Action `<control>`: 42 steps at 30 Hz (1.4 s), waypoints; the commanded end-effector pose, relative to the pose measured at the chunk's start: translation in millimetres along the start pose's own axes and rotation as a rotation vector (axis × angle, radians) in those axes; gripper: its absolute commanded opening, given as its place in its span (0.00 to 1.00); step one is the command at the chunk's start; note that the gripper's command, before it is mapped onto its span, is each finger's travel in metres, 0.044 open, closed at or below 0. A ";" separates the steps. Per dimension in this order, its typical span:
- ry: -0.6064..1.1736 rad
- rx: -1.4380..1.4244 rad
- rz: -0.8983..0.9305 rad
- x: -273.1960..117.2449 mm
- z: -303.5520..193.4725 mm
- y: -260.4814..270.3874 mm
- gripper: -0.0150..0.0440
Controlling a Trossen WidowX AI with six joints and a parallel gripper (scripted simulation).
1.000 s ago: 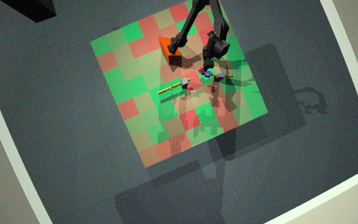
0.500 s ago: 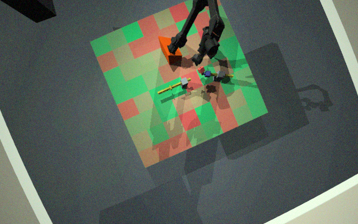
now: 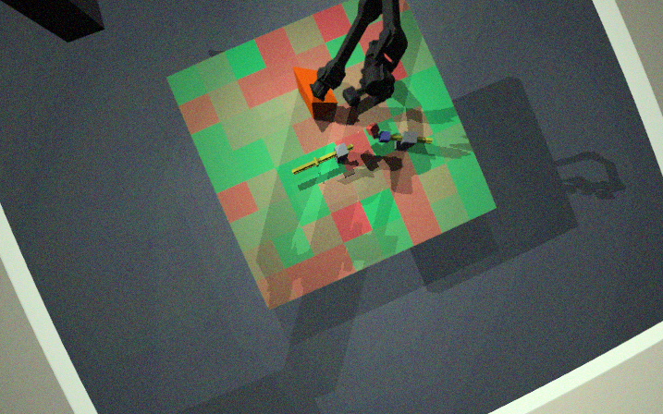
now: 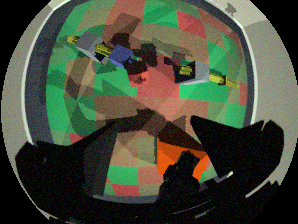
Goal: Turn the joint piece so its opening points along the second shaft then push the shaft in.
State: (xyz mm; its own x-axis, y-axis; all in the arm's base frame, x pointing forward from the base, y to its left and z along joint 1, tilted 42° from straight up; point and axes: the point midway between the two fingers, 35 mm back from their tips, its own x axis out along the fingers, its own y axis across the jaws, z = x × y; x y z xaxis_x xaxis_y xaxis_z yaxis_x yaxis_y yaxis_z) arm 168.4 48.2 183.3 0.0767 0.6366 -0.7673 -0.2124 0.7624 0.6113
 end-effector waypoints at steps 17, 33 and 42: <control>0.215 -0.070 0.041 23.3 0.7 2.9 1.00; 0.394 -0.184 0.056 53.6 1.6 5.0 1.00; 0.406 -0.175 0.066 95.9 -7.5 8.2 1.00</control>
State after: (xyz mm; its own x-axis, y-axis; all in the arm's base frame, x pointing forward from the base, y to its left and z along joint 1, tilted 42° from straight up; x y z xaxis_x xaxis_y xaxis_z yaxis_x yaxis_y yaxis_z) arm 169.8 105.9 123.1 -0.3166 0.5563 -0.7683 -0.3761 0.6700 0.6401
